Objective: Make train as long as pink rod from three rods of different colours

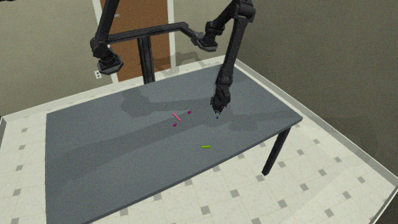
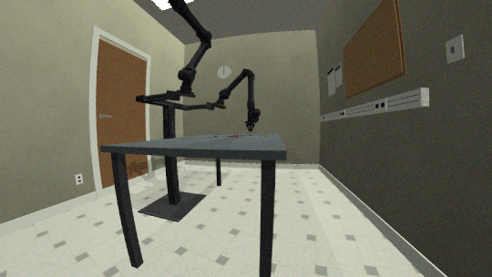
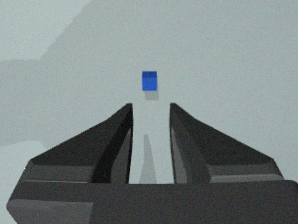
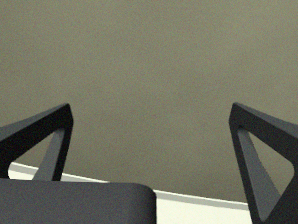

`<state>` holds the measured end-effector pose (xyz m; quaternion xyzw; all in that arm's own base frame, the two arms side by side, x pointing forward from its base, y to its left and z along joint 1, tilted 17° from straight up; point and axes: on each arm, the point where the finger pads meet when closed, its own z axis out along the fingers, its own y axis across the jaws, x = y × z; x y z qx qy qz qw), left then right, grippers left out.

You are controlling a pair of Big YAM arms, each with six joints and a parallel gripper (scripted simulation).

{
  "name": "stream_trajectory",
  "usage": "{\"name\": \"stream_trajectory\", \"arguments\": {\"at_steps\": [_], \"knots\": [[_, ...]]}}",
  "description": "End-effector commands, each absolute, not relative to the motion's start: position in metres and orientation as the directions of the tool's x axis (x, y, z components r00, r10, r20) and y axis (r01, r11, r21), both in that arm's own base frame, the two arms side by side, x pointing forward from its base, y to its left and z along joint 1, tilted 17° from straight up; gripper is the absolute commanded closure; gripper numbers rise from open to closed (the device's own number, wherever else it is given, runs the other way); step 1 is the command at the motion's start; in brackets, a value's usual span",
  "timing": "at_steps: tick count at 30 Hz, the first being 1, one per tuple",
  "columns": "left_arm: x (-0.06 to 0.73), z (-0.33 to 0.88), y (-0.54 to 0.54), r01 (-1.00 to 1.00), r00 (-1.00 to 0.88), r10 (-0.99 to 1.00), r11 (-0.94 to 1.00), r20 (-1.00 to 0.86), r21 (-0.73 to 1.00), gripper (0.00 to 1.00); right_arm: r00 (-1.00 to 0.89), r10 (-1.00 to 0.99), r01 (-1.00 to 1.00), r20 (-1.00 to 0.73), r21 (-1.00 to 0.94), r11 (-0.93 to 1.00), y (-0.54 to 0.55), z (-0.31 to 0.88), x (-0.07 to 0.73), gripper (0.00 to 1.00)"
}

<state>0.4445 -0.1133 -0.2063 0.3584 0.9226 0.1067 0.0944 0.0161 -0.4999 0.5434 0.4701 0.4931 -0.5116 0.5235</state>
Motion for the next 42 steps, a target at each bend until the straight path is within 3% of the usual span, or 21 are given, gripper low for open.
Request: {"name": "stream_trajectory", "arguments": {"at_steps": [1, 42], "knots": [[0.454, -0.214, -0.11, 0.636, -0.726, 0.679, 0.724, -0.112, 0.268, 0.77, 0.002, -0.133, 1.0, -0.991, 0.0, 0.011, -0.491, 0.567, 0.005, 0.0], [0.459, -0.227, -0.11, 0.636, -0.723, 0.68, 0.723, -0.119, 0.27, 0.77, 0.002, -0.133, 1.0, -0.991, 0.0, 0.011, -0.491, 0.567, 0.005, 0.0]]}}
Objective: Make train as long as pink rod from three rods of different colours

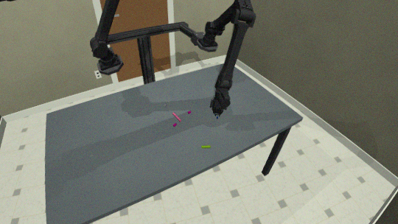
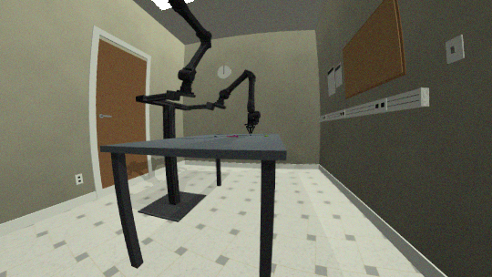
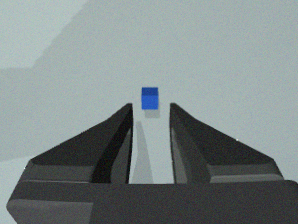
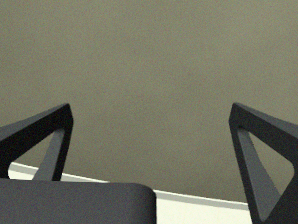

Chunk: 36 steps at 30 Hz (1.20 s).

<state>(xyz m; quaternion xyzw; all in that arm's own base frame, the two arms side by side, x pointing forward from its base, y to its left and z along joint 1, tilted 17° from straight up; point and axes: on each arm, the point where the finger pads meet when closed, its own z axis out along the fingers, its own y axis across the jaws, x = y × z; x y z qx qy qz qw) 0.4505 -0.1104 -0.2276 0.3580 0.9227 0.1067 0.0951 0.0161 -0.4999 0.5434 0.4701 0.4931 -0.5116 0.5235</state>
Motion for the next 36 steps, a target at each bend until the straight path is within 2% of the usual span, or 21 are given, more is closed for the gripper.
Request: {"name": "stream_trajectory", "arguments": {"at_steps": [1, 36], "knots": [[0.4587, -0.2269, -0.1101, 0.636, -0.723, 0.68, 0.723, -0.119, 0.27, 0.77, 0.002, -0.133, 1.0, -0.991, 0.0, 0.011, -0.4911, 0.5667, 0.0051, 0.0], [0.4555, -0.2239, -0.1071, 0.636, -0.722, 0.681, 0.722, -0.12, 0.271, 0.77, 0.002, -0.133, 1.0, -0.991, 0.0, 0.011, -0.4911, 0.5667, 0.0051, 0.0]]}}
